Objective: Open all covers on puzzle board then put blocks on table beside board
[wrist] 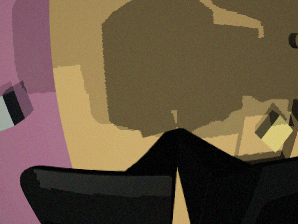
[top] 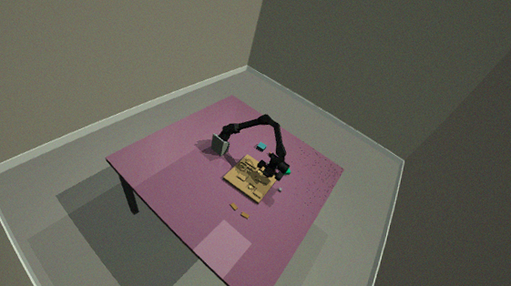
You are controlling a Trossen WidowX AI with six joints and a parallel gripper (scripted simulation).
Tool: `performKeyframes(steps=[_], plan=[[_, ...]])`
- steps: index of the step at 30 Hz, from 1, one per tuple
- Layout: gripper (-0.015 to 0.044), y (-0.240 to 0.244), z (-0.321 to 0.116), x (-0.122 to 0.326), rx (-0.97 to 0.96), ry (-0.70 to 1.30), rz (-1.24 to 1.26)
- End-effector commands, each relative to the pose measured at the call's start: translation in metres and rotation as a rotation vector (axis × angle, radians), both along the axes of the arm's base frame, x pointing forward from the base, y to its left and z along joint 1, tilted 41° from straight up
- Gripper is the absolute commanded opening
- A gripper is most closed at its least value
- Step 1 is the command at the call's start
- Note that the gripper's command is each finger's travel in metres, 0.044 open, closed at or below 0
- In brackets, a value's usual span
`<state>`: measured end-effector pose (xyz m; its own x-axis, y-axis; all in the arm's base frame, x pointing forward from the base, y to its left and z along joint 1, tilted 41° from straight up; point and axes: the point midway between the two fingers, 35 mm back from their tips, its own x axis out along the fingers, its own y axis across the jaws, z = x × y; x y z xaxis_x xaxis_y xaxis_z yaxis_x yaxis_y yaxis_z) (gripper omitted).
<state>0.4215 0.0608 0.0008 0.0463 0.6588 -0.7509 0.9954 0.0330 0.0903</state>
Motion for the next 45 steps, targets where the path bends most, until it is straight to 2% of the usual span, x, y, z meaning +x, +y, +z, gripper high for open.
performKeyframes(steps=[1, 15, 45], plan=[[0.0000, -0.003, -0.003, 0.004, 0.000, -0.001, 0.000], [0.0000, -0.014, -0.011, 0.014, 0.000, -0.002, 0.000], [0.0000, -0.040, 0.017, 0.013, -0.003, -0.002, 0.000]])
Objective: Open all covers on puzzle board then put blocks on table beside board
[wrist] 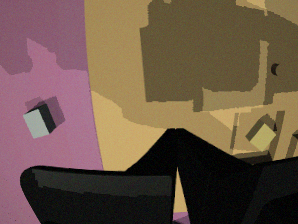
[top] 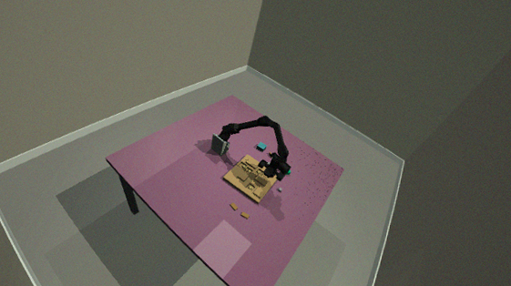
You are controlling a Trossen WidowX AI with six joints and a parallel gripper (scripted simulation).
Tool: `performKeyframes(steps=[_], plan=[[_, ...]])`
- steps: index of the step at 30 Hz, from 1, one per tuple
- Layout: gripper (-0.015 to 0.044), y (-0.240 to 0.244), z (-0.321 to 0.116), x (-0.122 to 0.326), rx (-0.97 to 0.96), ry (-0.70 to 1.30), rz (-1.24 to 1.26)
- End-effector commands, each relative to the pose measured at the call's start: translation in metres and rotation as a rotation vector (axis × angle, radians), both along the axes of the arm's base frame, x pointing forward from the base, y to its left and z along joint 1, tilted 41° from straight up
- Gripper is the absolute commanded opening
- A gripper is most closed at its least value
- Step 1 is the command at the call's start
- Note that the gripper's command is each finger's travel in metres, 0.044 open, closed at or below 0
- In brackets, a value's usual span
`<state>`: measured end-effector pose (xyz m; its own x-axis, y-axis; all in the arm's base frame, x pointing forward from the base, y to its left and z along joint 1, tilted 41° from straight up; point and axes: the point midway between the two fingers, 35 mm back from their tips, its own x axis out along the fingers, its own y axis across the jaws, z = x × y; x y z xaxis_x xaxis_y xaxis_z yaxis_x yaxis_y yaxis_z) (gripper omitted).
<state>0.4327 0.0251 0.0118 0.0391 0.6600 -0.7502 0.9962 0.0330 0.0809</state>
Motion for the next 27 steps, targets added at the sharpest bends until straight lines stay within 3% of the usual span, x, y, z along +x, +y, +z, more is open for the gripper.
performKeyframes(steps=[1, 11, 27], plan=[[0.0000, -0.005, 0.007, 0.002, -0.005, -0.011, 0.000], [0.0000, -0.009, 0.009, -0.004, -0.002, -0.018, 0.020], [0.0000, -0.030, 0.008, -0.080, -0.034, -0.444, 0.507]])
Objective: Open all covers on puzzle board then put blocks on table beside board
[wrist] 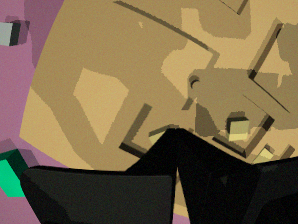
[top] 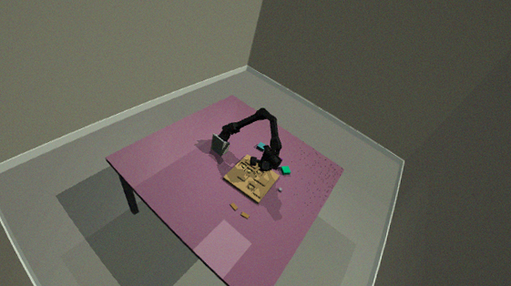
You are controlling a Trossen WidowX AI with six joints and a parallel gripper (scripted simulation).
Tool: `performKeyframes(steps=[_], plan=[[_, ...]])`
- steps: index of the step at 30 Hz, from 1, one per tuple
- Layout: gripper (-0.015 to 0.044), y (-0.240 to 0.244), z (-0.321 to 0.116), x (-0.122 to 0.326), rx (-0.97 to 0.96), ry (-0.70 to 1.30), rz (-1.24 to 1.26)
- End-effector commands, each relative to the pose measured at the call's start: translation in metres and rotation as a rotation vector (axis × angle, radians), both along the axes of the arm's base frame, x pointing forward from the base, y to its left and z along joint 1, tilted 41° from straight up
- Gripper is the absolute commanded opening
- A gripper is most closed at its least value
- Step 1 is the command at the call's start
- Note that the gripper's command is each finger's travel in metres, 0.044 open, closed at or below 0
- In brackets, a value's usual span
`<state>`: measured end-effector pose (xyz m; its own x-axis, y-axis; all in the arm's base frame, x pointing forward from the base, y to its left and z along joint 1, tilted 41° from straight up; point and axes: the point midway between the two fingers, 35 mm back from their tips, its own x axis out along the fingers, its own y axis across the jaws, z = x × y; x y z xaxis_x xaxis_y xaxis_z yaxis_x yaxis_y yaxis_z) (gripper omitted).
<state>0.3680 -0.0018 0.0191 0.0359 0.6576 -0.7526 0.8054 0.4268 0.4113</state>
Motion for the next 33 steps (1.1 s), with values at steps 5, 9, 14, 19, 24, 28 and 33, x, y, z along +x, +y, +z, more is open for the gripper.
performKeyframes(steps=[5, 9, 14, 19, 24, 28, 33], plan=[[0.0000, -0.007, -0.002, -0.042, -0.018, -0.220, 0.247], [0.0000, -0.008, -0.005, -0.064, -0.025, -0.333, 0.378], [0.0000, -0.008, -0.008, -0.091, -0.031, -0.470, 0.535], [0.0000, -0.006, -0.012, -0.118, -0.037, -0.597, 0.681], [0.0000, -0.005, -0.013, -0.126, -0.038, -0.632, 0.721], [0.0000, -0.004, -0.013, -0.126, -0.038, -0.632, 0.721], [0.0000, 0.005, -0.024, -0.125, -0.039, -0.632, 0.721]])
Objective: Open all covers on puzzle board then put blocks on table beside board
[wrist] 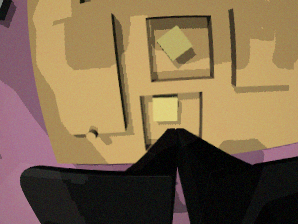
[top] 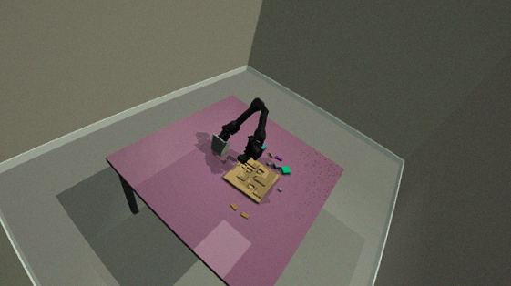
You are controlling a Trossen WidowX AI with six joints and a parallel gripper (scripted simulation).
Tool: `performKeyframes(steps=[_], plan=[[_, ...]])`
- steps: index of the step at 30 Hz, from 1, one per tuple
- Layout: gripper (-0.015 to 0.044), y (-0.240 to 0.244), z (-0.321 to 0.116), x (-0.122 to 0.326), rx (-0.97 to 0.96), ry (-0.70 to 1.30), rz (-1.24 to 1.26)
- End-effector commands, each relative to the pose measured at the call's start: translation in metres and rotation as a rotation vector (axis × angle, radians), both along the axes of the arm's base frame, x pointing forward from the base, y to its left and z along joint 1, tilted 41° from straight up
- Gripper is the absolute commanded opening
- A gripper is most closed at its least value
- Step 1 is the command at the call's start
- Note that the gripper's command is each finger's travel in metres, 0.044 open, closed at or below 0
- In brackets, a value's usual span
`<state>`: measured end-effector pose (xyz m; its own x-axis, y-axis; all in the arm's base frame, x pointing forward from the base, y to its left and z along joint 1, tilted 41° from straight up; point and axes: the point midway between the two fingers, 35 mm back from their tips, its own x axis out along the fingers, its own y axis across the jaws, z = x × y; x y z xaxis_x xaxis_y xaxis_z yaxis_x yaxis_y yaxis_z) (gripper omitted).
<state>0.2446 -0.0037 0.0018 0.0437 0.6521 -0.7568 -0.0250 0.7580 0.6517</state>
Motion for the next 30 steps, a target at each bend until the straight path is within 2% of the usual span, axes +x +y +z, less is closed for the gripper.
performKeyframes(steps=[1, 7, 30], plan=[[0.0000, 0.010, -0.010, -0.001, 0.004, 0.006, 0.000], [0.0000, 0.029, -0.031, -0.002, 0.006, 0.006, 0.001], [0.0000, 0.039, -0.040, -0.003, 0.007, 0.006, 0.001]])
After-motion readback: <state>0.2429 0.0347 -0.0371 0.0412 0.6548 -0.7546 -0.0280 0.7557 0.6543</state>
